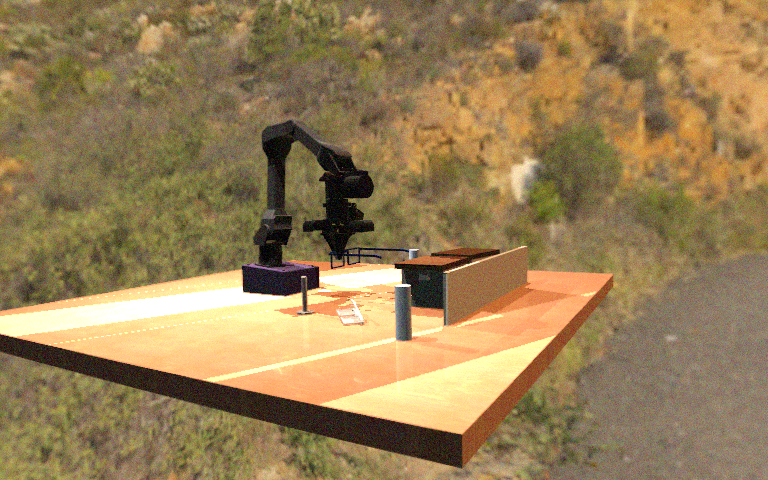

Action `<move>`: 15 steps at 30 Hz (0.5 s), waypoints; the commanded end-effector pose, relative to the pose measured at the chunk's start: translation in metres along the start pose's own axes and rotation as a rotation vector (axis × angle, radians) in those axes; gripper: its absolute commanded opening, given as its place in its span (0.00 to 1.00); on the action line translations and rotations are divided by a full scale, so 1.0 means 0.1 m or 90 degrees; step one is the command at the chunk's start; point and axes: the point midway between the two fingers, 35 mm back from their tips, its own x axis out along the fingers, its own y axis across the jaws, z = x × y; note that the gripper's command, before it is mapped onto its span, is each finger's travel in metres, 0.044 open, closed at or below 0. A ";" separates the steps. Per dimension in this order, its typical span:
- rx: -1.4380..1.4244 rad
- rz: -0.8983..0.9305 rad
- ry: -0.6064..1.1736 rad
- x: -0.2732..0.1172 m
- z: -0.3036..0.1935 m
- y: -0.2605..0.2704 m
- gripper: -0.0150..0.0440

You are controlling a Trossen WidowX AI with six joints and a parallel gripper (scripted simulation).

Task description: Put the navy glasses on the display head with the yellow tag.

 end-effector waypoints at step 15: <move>-0.002 0.001 -0.004 0.20 0.01 0.01 0.25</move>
